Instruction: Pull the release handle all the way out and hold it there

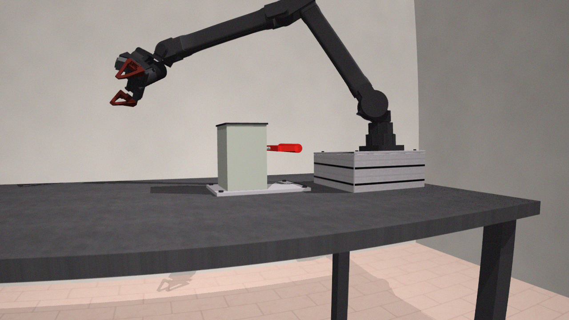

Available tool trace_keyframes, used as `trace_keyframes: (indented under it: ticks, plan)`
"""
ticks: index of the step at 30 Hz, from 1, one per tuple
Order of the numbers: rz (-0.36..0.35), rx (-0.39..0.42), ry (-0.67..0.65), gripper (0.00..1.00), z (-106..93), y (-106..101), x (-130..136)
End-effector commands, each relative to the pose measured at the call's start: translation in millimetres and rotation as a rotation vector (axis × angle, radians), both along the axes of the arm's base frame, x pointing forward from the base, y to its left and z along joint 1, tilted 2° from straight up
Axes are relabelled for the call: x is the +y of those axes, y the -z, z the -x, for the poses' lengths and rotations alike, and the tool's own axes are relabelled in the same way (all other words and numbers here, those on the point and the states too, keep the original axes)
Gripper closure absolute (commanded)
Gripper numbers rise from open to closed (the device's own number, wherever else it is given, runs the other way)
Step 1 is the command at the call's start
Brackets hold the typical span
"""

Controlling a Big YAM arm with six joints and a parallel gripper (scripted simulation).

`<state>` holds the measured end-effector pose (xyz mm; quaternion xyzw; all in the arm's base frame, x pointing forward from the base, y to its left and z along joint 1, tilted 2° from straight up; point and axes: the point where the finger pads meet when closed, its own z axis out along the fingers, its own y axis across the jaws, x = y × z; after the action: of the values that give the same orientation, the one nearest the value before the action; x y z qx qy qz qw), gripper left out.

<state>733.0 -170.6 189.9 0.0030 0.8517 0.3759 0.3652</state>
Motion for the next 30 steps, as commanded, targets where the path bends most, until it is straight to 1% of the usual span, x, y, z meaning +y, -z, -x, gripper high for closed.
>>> trace_keyframes:
  ticks: [1, 22, 30]
  plan:
    - [0.006, -0.015, -0.001, 0.0, -0.9, -9.5, -0.1]
    - [0.006, -0.013, 0.0, 0.0, -0.6, -9.6, 0.3]
    - [0.001, 0.009, 0.01, 0.0, 3.7, -10.6, 6.1]
